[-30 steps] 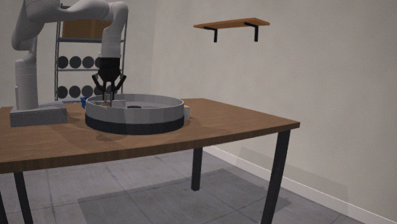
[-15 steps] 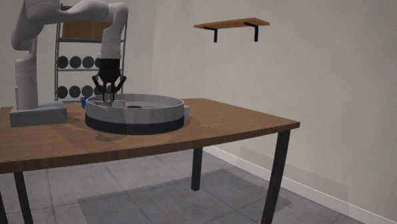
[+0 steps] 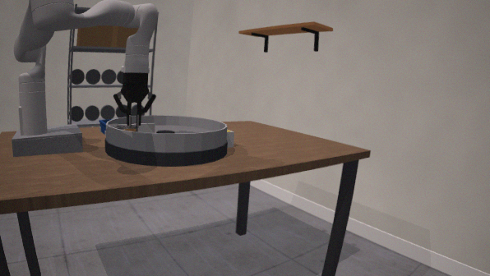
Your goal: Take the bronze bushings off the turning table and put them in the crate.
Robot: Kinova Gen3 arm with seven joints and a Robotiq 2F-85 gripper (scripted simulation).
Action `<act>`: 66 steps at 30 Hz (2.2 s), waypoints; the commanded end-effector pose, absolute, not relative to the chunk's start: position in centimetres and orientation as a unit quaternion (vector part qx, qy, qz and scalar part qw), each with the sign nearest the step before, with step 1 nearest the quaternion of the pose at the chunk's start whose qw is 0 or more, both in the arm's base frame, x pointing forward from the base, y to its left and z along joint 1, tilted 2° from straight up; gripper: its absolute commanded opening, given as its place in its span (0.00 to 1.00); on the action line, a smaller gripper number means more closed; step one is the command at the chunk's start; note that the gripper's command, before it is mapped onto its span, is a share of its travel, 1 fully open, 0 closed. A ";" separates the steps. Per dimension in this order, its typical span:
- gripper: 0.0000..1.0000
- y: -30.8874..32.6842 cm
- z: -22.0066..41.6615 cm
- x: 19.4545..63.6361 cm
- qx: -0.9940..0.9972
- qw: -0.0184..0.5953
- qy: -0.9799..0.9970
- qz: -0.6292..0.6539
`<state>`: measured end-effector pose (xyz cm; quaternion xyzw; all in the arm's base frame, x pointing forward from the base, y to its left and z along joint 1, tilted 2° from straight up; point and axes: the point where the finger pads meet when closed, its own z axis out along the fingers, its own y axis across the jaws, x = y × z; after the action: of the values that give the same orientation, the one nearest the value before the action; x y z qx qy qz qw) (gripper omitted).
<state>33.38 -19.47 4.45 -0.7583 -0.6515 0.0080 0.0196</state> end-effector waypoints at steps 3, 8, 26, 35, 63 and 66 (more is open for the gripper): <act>0.18 -19.4 4.3 33.5 -0.761 0.018 -0.649 0.007; 0.18 -19.4 4.3 33.5 -0.761 0.018 -0.649 0.007; 0.18 -19.4 4.3 33.5 -0.761 0.018 -0.649 0.007; 0.18 -19.4 3.8 33.4 -0.759 0.019 -0.650 0.008; 0.18 -19.4 3.4 33.4 -0.759 0.019 -0.651 0.008; 0.18 -19.5 3.1 33.4 -0.759 0.020 -0.651 0.008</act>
<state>33.34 -19.49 3.44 -0.7580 -0.6519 0.0079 0.0205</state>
